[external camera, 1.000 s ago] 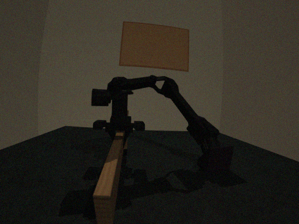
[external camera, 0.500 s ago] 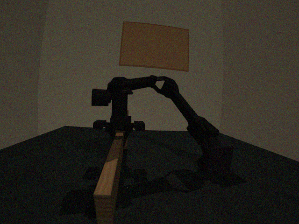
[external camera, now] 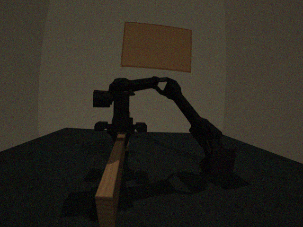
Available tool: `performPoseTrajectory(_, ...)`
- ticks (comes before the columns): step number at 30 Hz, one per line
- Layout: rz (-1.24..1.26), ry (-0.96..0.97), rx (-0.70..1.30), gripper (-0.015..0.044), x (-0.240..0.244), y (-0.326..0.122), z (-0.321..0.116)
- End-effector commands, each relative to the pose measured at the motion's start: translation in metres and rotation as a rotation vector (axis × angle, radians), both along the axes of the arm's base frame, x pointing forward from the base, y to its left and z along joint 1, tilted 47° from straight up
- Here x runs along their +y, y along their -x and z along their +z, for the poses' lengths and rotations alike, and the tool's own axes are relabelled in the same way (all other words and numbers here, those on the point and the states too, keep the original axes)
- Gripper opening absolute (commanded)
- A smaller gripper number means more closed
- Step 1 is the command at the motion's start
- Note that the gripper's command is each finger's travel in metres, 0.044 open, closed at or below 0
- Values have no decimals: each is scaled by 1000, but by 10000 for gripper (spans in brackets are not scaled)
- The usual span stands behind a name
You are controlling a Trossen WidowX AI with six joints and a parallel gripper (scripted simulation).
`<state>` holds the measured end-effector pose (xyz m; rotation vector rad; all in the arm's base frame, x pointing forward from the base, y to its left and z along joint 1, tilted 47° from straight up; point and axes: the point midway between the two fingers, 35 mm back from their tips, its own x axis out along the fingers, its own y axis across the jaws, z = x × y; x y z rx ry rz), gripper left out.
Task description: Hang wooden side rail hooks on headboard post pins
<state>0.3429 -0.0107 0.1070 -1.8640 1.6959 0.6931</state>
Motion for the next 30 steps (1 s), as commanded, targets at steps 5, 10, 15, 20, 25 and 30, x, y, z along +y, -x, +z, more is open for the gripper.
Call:
performPoseTrajectory(5, 10, -2, -18, 0, 2, -2, 6)
performPoseTrajectory(10, 10, -2, -18, 0, 1, -2, 6)
performPoseTrajectory(15, 10, -2, -18, 0, 0, -1, 7)
performPoseTrajectory(20, 10, -1, -18, 0, 0, -1, 7)
performPoseTrajectory(25, 10, -1, -18, 0, -1, 0, 7)
performPoseTrajectory(30, 10, -1, -18, 0, -1, -1, 8)
